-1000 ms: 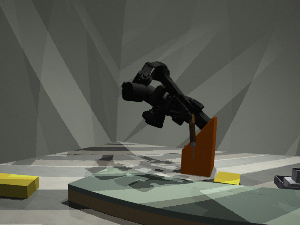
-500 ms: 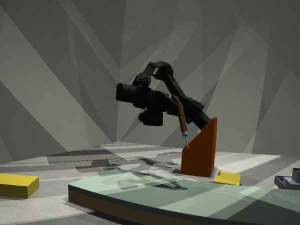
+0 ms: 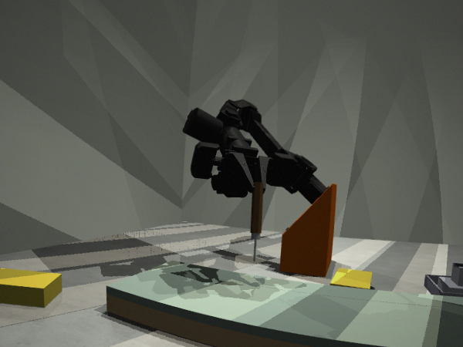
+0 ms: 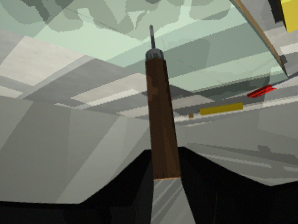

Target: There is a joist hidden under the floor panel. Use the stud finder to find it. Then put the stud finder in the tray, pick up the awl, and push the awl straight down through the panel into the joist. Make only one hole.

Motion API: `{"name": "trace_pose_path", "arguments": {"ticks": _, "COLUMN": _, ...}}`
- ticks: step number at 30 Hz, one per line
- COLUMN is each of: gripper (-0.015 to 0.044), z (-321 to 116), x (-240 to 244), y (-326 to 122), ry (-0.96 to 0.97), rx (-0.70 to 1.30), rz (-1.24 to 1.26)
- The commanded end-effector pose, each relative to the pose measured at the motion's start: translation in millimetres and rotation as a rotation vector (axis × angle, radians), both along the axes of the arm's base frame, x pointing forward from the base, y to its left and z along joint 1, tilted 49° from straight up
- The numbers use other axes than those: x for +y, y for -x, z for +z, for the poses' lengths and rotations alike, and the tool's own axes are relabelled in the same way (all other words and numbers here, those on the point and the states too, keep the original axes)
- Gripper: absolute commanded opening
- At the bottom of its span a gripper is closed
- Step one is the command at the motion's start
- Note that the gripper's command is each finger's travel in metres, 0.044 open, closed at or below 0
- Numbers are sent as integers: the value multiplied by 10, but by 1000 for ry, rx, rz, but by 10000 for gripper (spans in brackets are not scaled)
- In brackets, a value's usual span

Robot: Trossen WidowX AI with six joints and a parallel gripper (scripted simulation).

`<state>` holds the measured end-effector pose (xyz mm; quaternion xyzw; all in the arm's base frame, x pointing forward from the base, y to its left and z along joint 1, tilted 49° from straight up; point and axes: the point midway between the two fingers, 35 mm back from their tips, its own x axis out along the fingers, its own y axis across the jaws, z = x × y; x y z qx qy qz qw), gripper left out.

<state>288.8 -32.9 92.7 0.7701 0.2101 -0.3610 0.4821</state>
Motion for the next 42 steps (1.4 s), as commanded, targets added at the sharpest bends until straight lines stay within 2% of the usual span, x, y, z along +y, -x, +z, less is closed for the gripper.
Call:
{"name": "trace_pose_path", "arguments": {"ticks": 1, "gripper": 0, "z": 61, "x": -37, "y": -147, "ry": 30, "rx": -68, "rz": -127}}
{"name": "trace_pose_path", "arguments": {"ticks": 17, "gripper": 0, "z": 441, "x": -48, "y": -478, "ry": 7, "rx": -434, "rz": -582}}
{"name": "trace_pose_path", "arguments": {"ticks": 42, "gripper": 0, "z": 373, "x": -125, "y": -489, "ry": 5, "rx": -438, "rz": -587}}
